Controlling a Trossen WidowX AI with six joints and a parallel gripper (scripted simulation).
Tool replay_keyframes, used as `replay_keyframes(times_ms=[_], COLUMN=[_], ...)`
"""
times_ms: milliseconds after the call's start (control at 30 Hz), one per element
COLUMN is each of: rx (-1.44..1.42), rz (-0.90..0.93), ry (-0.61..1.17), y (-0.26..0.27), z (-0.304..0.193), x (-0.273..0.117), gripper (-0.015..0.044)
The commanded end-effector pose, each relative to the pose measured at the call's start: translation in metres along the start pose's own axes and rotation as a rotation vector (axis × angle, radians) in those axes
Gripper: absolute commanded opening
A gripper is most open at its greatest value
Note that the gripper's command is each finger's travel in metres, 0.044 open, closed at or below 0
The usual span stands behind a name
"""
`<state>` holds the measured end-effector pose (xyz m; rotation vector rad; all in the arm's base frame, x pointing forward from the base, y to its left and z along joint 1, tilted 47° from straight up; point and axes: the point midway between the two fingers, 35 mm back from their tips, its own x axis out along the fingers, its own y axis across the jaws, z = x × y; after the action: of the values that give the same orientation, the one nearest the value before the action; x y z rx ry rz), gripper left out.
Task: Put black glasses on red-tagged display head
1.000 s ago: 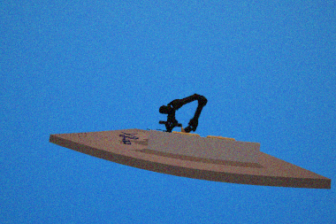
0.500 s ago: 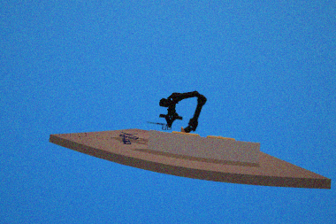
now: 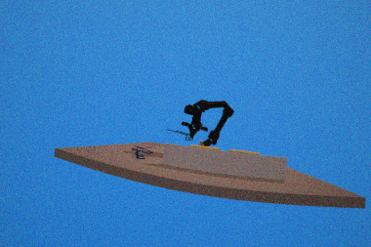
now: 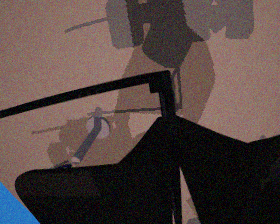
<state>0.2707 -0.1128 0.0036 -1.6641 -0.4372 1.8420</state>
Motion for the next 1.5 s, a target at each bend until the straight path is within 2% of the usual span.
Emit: replay_keyframes(times_ms=[0, 700, 1467], rx=[-0.041, -0.308, -0.595], rz=[0.04, 0.262, 0.463], ry=[0.001, 0.067, 0.191], y=[-0.013, -0.09, -0.162], z=[0.003, 0.02, 0.064], x=[-0.006, -0.038, -0.061], gripper=[0.0, 0.0, 0.0])
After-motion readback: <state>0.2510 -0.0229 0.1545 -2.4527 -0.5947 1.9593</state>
